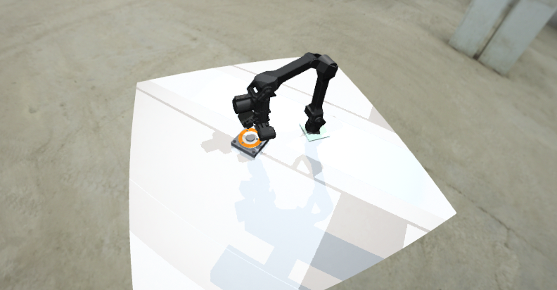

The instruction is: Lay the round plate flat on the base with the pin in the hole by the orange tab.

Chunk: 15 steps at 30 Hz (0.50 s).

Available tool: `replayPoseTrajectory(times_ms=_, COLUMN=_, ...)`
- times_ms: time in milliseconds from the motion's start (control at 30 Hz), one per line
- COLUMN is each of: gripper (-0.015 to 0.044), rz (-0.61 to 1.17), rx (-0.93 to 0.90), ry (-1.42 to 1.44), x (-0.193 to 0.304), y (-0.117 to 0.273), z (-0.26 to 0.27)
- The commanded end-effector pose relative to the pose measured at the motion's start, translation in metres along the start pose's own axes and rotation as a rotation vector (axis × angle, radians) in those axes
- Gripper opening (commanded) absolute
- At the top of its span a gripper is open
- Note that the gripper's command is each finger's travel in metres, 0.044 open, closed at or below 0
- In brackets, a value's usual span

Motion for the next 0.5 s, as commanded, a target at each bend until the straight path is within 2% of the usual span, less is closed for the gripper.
replayPoseTrajectory(times_ms=0, gripper=0.0, rz=0.014, rx=-0.005, ry=-0.012, x=0.001, y=-0.001, z=0.003)
replayPoseTrajectory(times_ms=333, gripper=0.0, rz=0.014, rx=-0.005, ry=-0.012, x=0.002, y=-0.043, z=0.004)
replayPoseTrajectory(times_ms=467, gripper=0.0, rz=0.014, rx=-0.005, ry=-0.012, x=0.003, y=-0.046, z=0.003)
Point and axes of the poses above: the point midway between the two fingers, 35 mm back from their tips, its own y axis back along the fingers, its own z axis across the jaws, x = y × z, the point moved 5 cm from there along y, back along the fingers, and after that the axes turned 3 degrees about -y, right-handed, at the moved point
